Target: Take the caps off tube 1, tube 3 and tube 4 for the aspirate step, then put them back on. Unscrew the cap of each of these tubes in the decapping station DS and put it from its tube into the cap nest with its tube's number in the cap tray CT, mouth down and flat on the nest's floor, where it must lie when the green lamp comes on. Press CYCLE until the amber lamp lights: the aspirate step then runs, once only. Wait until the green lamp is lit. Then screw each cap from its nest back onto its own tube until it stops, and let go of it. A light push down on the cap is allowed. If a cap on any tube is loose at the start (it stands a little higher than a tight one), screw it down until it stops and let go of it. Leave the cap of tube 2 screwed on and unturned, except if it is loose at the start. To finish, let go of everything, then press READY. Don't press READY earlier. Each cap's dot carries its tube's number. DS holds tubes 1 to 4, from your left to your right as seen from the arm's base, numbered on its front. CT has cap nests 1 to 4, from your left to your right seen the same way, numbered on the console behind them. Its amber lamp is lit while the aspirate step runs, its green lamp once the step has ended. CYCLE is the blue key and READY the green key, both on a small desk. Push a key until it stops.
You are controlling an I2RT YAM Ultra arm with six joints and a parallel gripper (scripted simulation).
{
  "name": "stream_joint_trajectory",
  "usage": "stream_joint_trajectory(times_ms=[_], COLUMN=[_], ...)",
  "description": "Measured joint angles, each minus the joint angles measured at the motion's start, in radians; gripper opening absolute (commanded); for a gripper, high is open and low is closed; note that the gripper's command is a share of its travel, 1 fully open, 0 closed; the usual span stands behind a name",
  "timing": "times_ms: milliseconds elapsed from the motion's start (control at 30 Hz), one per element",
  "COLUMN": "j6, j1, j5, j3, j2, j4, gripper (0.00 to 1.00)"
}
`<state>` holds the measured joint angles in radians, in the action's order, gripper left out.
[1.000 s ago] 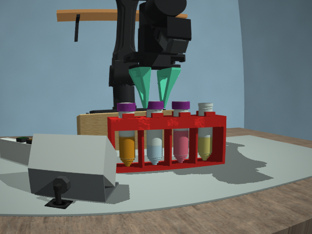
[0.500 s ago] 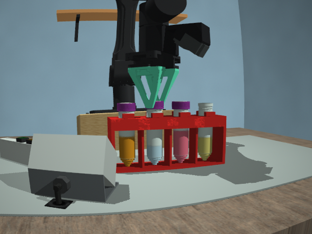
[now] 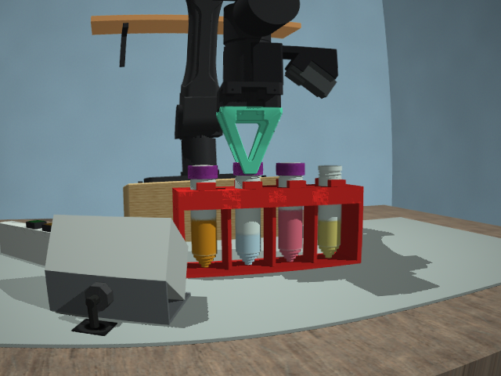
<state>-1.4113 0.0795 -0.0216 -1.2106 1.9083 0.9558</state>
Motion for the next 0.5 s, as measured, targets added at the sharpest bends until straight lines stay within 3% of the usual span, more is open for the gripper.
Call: stream_joint_trajectory(times_ms=[200, 233, 500], j6=[-0.125, -0.134, -0.163], j1=[0.0, 0.0, 0.0], j5=[0.0, 0.0, -0.001], j3=[0.0, 0.0, 0.0], j2=[0.0, 0.0, 0.0], j4=[0.0, 0.0, 0.0], gripper=[0.0, 0.49, 0.49])
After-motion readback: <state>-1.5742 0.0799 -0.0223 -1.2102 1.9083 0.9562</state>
